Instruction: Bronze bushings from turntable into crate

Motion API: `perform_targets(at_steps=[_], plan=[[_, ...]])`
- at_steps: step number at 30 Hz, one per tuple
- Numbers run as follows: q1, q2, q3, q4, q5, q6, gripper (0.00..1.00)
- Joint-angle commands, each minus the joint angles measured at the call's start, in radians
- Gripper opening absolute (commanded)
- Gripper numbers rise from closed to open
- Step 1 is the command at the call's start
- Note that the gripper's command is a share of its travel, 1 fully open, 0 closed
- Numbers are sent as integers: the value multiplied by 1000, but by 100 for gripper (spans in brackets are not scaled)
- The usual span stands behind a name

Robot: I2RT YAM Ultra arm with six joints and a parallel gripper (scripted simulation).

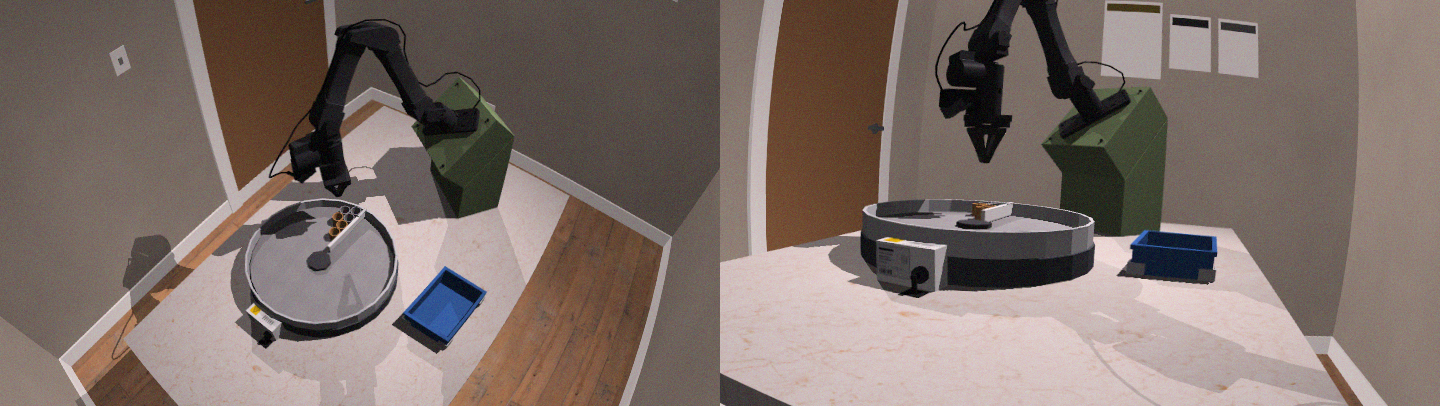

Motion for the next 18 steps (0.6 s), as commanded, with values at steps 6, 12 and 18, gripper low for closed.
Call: perform_targets(at_steps=[6,12,18], plan=[[-82,152,-45,228,-65,-324,13],[-95,125,-31,264,-86,-364,13],[-93,145,-31,273,-95,-366,13]])
